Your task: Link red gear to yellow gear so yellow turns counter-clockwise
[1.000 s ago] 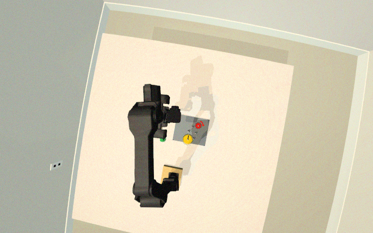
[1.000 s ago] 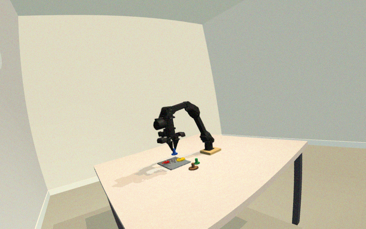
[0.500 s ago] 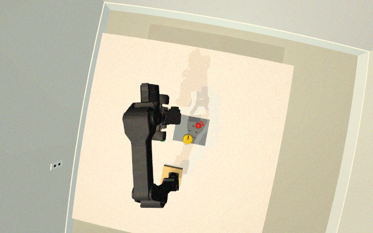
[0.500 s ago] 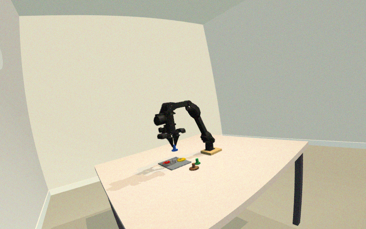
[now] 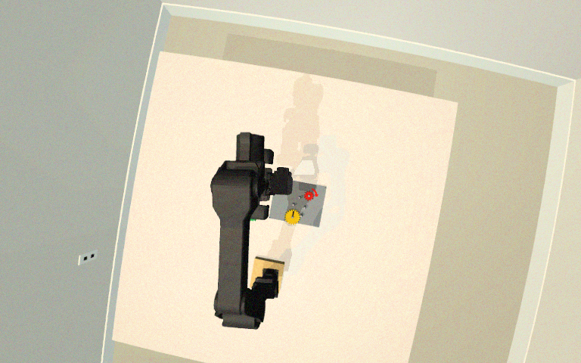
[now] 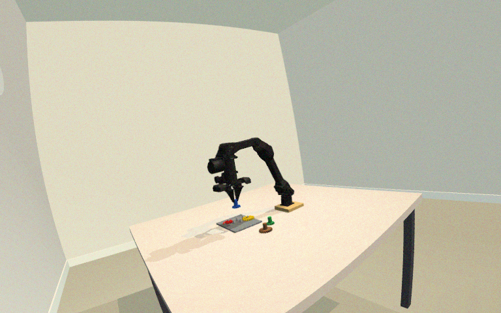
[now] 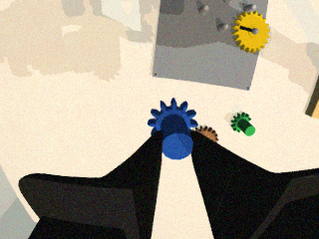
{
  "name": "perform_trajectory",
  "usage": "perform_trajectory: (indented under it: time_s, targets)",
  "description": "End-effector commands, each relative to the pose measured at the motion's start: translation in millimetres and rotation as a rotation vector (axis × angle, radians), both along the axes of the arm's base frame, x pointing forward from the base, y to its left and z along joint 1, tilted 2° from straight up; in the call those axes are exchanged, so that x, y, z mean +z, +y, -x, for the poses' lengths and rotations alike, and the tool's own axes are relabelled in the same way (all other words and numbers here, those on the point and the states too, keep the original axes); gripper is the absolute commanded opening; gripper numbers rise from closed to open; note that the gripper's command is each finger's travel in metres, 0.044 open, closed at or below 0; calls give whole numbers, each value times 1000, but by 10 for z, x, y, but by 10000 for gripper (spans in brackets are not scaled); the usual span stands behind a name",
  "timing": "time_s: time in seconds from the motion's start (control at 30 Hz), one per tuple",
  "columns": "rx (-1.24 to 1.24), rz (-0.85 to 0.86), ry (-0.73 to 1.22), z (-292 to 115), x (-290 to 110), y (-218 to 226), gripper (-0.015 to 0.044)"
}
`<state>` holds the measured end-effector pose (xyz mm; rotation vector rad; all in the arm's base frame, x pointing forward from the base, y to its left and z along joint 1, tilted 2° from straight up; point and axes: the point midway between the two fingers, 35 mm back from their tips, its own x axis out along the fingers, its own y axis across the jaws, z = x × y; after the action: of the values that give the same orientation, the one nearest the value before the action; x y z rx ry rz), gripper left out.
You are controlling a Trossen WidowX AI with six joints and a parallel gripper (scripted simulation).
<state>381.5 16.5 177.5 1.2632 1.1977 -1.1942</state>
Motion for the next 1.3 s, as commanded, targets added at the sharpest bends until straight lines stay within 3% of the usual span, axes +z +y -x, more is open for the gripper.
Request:
perform_trajectory:
  time_s: [0.0, 1.27]
  targets:
    - [4, -1, 5, 18, -52, -73, 0]
    - [6, 5, 15, 250, -500, -797, 0]
